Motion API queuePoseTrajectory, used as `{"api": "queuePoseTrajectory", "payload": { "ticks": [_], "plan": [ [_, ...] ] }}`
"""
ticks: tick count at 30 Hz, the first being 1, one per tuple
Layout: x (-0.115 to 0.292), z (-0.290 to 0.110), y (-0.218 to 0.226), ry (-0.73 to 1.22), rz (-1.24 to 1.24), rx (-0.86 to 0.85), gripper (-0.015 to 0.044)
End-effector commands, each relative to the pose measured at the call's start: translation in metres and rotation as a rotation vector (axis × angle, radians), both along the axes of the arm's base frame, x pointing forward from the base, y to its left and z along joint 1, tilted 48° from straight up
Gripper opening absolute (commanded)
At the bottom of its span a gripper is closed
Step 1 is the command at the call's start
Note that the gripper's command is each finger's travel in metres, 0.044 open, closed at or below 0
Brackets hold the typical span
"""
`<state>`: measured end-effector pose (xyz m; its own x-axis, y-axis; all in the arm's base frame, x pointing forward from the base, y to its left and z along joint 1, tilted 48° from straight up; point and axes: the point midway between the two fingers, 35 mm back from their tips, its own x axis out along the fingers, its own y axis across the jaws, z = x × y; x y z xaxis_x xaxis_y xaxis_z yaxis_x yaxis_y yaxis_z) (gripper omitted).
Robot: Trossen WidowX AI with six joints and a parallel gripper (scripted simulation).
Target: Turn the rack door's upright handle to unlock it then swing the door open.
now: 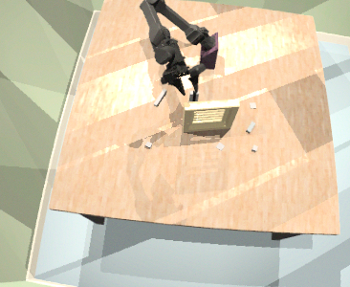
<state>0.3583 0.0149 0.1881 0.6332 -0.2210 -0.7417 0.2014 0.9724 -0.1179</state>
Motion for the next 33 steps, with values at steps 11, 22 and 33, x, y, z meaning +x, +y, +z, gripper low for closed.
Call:
{"api": "queuePoseTrajectory", "payload": {
  "ticks": [11,22,33],
  "plan": [
    [-0.012,-0.034,0.002,0.341,-0.075,-0.194,0.0291],
    [-0.024,-0.044,0.003,0.577,-0.098,-0.41,0.0291],
    [-0.029,-0.042,0.005,0.749,-0.088,-0.63,0.0291]
  ]
}}
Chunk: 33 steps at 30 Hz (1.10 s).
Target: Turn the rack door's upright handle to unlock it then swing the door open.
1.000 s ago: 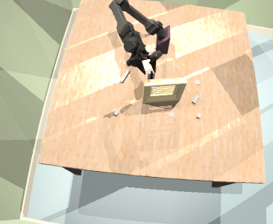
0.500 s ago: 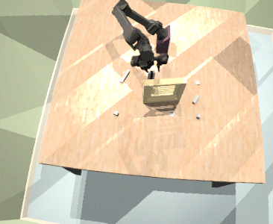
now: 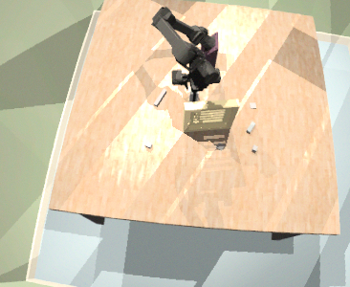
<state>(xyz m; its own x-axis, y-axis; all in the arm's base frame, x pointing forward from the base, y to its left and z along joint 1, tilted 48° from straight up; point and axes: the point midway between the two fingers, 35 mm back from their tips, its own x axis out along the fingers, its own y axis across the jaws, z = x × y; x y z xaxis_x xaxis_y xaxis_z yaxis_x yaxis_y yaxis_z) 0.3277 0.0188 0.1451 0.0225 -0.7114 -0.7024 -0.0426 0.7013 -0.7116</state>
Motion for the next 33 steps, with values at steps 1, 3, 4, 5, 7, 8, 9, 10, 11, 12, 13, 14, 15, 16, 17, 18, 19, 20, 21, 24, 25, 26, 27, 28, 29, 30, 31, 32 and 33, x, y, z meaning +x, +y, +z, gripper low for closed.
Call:
{"api": "queuePoseTrajectory", "payload": {
  "ticks": [1,3,4,5,7,8,9,10,11,12,13,14,15,16,17,18,19,20,21,24,25,26,27,28,29,30,31,32,33],
  "plan": [
    [0.002,0.001,0.001,0.028,0.009,-0.039,0.0291],
    [0.002,0.001,0.001,0.028,0.008,-0.039,0.0291],
    [0.002,0.0,0.001,0.028,0.008,-0.039,0.0291],
    [0.002,-0.001,0.0,0.029,0.008,-0.038,0.0291],
    [0.002,-0.003,-0.003,0.031,0.007,-0.038,0.0291],
    [0.002,-0.004,-0.004,0.032,0.007,-0.038,0.0291],
    [0.003,-0.005,-0.005,0.033,0.006,-0.038,0.0291],
    [0.003,-0.006,-0.006,0.034,0.006,-0.037,0.0291],
    [0.003,-0.008,-0.007,0.035,0.005,-0.037,0.0291],
    [0.003,-0.009,-0.008,0.036,0.005,-0.037,0.0291],
    [0.003,-0.01,-0.01,0.037,0.005,-0.037,0.0291],
    [0.003,-0.011,-0.011,0.038,0.004,-0.036,0.0291],
    [0.003,-0.012,-0.012,0.039,0.004,-0.036,0.0291],
    [0.003,-0.013,-0.013,0.04,0.003,-0.036,0.0291],
    [0.003,-0.014,-0.014,0.041,0.003,-0.036,0.0291],
    [0.003,-0.015,-0.016,0.042,0.002,-0.036,0.0291],
    [0.003,-0.016,-0.017,0.043,0.002,-0.036,0.0291],
    [0.003,-0.017,-0.018,0.044,0.002,-0.035,0.0291],
    [0.003,-0.019,-0.019,0.045,0.001,-0.035,0.0291],
    [0.003,-0.022,-0.023,0.048,0.0,-0.035,0.0291],
    [0.003,-0.023,-0.024,0.049,-0.001,-0.034,0.0291],
    [0.003,-0.024,-0.025,0.05,-0.001,-0.034,0.0291],
    [0.003,-0.025,-0.026,0.052,-0.001,-0.034,0.0291],
    [0.003,-0.026,-0.028,0.053,-0.002,-0.034,0.0291],
    [0.003,-0.027,-0.029,0.054,-0.002,-0.034,0.0291],
    [0.003,-0.028,-0.03,0.055,-0.003,-0.034,0.0291],
    [0.003,-0.029,-0.031,0.056,-0.003,-0.034,0.0291],
    [0.003,-0.031,-0.033,0.057,-0.004,-0.033,0.0291],
    [0.003,-0.032,-0.034,0.058,-0.004,-0.033,0.0291]
  ]
}}
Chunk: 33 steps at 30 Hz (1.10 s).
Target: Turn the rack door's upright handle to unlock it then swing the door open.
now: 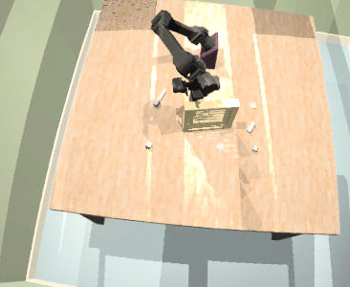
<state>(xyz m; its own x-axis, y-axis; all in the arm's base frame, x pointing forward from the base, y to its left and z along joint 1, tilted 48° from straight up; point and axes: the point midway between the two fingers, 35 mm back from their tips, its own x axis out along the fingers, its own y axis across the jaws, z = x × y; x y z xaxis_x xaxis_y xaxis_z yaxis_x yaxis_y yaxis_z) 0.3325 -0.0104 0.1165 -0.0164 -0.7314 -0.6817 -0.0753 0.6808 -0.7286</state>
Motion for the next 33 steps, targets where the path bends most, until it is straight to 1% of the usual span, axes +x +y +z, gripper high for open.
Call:
{"api": "queuePoseTrajectory", "payload": {
  "ticks": [1,15,22,33],
  "plan": [
    [-0.002,-0.004,-0.006,0.008,0.001,-0.004,0.0291],
    [-0.004,-0.017,-0.021,0.021,-0.005,-0.003,0.0291],
    [-0.004,-0.017,-0.021,0.021,-0.005,-0.003,0.0107],
    [-0.004,-0.017,-0.021,0.021,-0.005,-0.003,0.0033]
  ]
}}
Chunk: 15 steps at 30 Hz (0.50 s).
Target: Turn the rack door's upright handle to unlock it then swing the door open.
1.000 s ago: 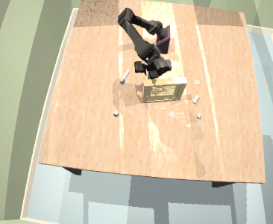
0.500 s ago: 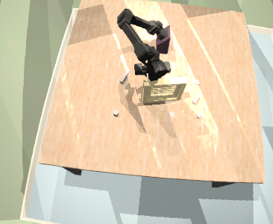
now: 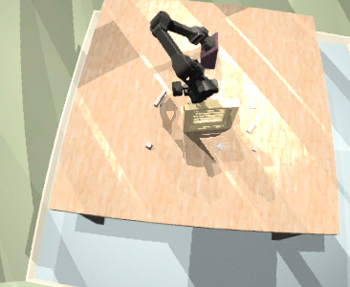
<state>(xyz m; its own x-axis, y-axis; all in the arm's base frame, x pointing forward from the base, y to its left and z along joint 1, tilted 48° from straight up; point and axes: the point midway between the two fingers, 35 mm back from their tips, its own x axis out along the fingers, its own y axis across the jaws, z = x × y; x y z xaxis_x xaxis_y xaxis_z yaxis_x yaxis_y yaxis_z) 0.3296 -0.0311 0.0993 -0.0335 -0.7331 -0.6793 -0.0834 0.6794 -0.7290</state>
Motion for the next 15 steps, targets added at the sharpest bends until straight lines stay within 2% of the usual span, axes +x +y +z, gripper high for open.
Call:
{"api": "queuePoseTrajectory", "payload": {
  "ticks": [1,7,15],
  "plan": [
    [-0.001,-0.0001,-0.0004,0.003,0.002,0.0,0.0027],
    [-0.001,-0.0001,-0.0003,-0.021,-0.02,-0.001,0.0019],
    [-0.0009,-0.0004,0.0,-0.305,-0.283,-0.011,0.0019]
  ]
}}
